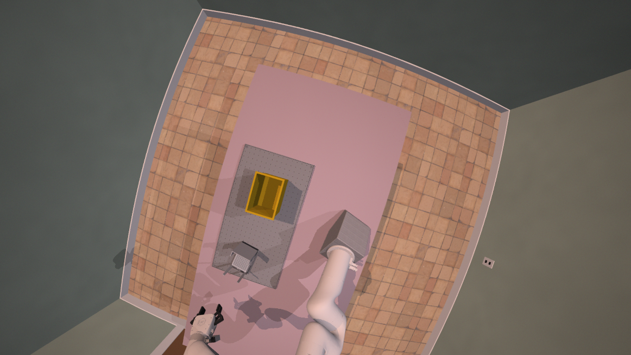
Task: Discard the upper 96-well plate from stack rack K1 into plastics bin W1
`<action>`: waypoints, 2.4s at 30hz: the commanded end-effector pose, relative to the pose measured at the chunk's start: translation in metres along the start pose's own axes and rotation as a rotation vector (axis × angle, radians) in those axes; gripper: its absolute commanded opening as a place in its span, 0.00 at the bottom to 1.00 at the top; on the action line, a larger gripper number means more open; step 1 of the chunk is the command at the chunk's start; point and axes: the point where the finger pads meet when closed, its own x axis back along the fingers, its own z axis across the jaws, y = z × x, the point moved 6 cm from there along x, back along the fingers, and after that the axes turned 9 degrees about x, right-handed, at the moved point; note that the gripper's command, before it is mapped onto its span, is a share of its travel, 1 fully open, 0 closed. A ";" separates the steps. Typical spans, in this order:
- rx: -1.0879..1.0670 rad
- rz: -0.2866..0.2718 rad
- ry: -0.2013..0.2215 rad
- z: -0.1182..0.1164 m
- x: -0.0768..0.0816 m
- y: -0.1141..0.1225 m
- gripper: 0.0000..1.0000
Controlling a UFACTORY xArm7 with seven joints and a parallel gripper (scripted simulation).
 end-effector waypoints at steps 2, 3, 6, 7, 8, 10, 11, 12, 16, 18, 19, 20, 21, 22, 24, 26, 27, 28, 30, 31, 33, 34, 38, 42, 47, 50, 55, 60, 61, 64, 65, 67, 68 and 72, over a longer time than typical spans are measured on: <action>-0.110 0.034 -0.029 -0.014 0.000 0.025 1.00; -0.110 0.034 -0.029 -0.017 0.000 0.029 1.00; -0.110 0.034 -0.029 -0.027 -0.001 0.041 1.00; -0.110 0.034 -0.029 -0.030 -0.001 0.045 1.00; -0.110 0.034 -0.029 -0.030 -0.001 0.045 1.00; -0.141 0.045 -0.036 -0.033 -0.002 0.049 1.00; -0.141 0.045 -0.036 -0.033 -0.002 0.049 1.00; -0.171 0.057 -0.043 -0.037 -0.002 0.053 1.00; -0.234 0.080 -0.058 -0.051 -0.003 0.068 1.00; -0.234 0.080 -0.058 -0.058 -0.003 0.075 1.00; -0.234 0.080 -0.058 -0.062 -0.003 0.079 1.00; -0.234 0.080 -0.058 -0.063 -0.003 0.080 1.00; -0.264 0.093 -0.062 -0.067 -0.004 0.083 1.00; -0.294 0.106 -0.067 -0.070 -0.004 0.087 1.00; -0.355 0.132 -0.075 -0.078 -0.004 0.095 1.00; -0.358 0.133 -0.076 -0.086 -0.004 0.101 1.00; -0.358 0.133 -0.076 -0.086 -0.004 0.101 1.00; -0.358 0.133 -0.076 -0.086 -0.004 0.101 1.00; -0.358 0.133 -0.076 -0.094 -0.004 0.107 1.00; -0.358 0.133 -0.076 -0.096 -0.004 0.109 1.00; -0.418 0.161 -0.079 -0.105 -0.004 0.115 1.00; -0.448 0.175 -0.081 -0.110 -0.004 0.119 1.00; -0.482 0.191 -0.082 -0.128 -0.004 0.130 1.00; -0.541 0.222 -0.080 -0.141 -0.004 0.138 1.00; -0.605 0.256 -0.077 -0.156 -0.004 0.146 1.00; -0.605 0.255 -0.077 -0.164 -0.004 0.149 1.00; -0.726 0.324 -0.060 -0.191 -0.003 0.160 1.00; -0.726 0.324 -0.060 -0.196 -0.003 0.162 1.00; -0.726 0.324 -0.060 -0.196 -0.003 0.162 1.00; -0.726 0.324 -0.060 -0.196 -0.003 0.162 1.00; -0.726 0.324 -0.060 -0.196 -0.003 0.162 1.00; -0.726 0.324 -0.060 -0.196 -0.003 0.162 1.00; -0.726 0.324 -0.060 -0.196 -0.003 0.162 1.00; -0.726 0.324 -0.060 -0.196 -0.003 0.162 1.00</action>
